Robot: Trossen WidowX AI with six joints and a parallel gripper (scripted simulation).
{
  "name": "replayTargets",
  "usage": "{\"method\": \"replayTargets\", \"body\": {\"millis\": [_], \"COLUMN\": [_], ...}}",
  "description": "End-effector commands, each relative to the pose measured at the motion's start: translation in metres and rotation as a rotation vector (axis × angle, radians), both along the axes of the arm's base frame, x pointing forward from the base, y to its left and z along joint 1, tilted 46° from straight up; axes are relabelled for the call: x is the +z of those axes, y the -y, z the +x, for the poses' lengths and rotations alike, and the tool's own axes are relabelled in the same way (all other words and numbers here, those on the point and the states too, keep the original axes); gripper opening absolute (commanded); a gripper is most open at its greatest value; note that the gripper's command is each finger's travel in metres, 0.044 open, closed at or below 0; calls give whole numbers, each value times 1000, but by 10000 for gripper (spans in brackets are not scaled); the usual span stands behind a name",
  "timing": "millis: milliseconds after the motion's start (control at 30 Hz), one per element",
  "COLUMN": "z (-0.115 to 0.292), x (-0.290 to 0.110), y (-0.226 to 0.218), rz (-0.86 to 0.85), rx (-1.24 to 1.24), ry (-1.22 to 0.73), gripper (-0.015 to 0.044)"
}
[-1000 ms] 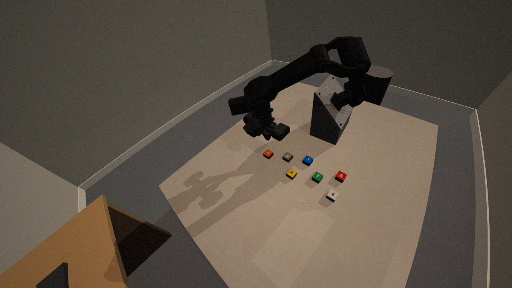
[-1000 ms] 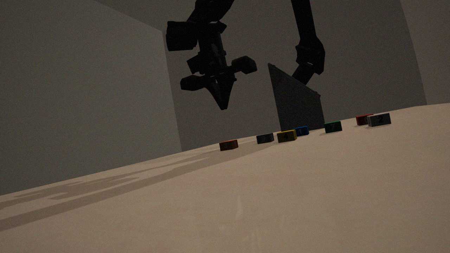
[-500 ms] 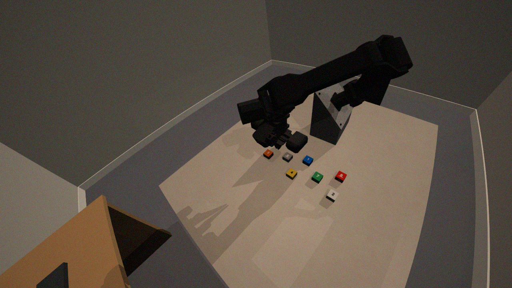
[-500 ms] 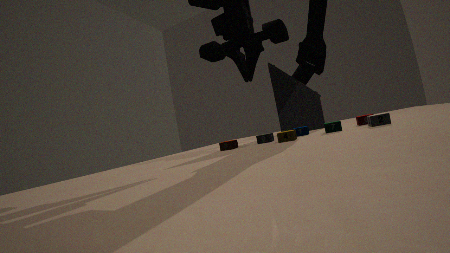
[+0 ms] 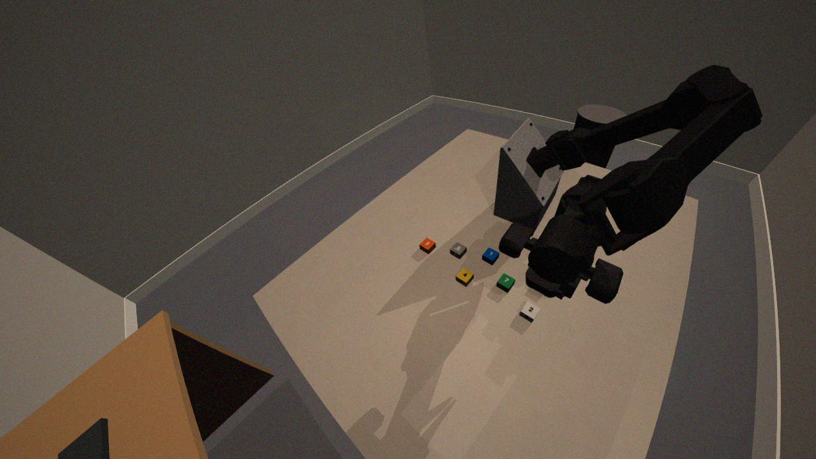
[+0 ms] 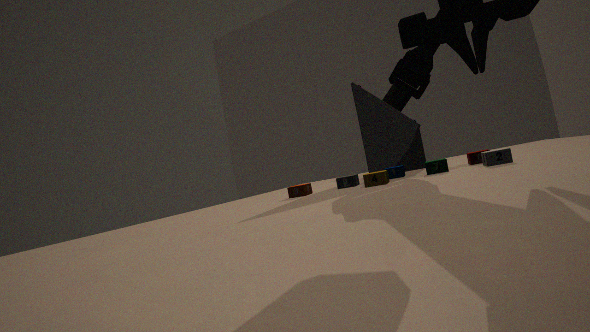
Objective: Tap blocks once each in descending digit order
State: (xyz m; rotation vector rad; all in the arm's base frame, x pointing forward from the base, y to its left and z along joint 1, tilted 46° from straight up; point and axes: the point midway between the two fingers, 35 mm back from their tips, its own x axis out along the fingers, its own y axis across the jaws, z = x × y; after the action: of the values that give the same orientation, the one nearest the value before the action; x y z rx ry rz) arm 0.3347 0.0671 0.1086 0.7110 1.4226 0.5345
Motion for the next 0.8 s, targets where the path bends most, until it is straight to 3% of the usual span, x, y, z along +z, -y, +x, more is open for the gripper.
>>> {"method": "replayTargets", "body": {"millis": [0, 233, 767], "z": [-4, 2, 4], "x": [-3, -57, -71], "y": [-1, -58, -73], "rz": [7, 10, 10], "rx": [-12, -12, -11], "ry": [-29, -29, -29], "gripper": [20, 20, 20]}}
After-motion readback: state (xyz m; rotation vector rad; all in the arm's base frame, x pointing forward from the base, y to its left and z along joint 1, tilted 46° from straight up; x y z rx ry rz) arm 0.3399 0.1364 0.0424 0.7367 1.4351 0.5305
